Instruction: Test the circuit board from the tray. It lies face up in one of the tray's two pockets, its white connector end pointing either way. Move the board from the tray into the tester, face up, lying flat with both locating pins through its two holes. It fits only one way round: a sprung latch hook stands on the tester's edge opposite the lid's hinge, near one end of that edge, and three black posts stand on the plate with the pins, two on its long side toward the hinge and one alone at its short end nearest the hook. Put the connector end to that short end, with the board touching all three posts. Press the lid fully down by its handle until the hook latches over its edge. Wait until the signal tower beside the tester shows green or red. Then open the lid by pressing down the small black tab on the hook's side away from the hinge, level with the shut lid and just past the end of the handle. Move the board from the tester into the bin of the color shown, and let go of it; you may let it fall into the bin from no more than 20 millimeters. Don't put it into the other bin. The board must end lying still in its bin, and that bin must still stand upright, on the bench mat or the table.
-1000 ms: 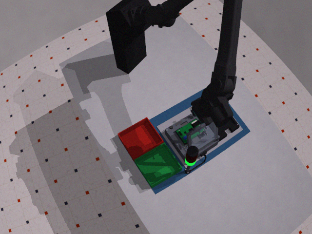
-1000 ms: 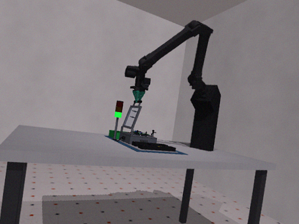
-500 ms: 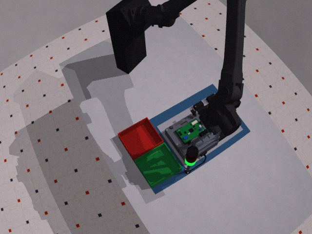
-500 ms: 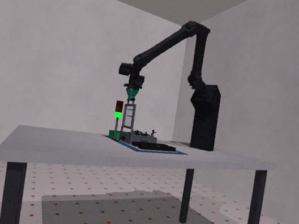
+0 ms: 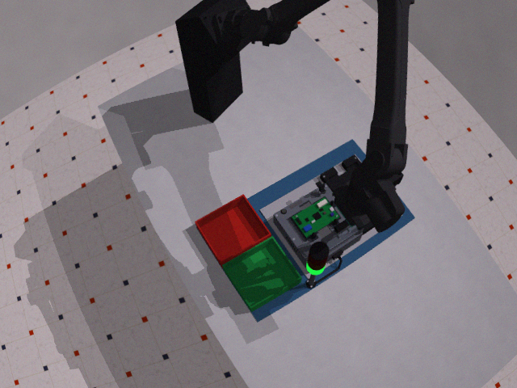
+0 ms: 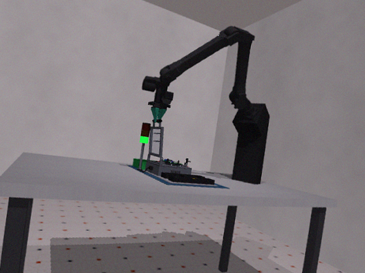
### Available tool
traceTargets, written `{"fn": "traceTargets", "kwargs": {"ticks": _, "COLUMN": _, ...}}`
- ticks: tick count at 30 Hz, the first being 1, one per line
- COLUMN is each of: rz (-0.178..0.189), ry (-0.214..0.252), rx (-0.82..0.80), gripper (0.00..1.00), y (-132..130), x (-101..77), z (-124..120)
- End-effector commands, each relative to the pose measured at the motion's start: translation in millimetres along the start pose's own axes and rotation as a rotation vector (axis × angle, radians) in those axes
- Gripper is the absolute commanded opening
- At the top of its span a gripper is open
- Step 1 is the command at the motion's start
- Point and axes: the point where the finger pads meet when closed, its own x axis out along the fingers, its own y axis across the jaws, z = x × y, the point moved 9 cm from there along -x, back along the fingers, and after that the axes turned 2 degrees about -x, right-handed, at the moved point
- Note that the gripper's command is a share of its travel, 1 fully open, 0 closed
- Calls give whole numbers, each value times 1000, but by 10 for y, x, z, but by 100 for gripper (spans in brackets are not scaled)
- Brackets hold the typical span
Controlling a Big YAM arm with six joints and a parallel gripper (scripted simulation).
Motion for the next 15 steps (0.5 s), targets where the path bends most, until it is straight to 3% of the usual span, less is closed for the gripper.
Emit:
{"fn": "traceTargets", "kwargs": {"ticks": 1, "rz": -34, "ry": -7, "rx": -22, "gripper": 0, "y": -278, "x": -1, "z": 77}}
{"fn": "traceTargets", "kwargs": {"ticks": 15, "rz": -39, "ry": -7, "rx": -25, "gripper": 0, "y": -324, "x": 3, "z": 76}}
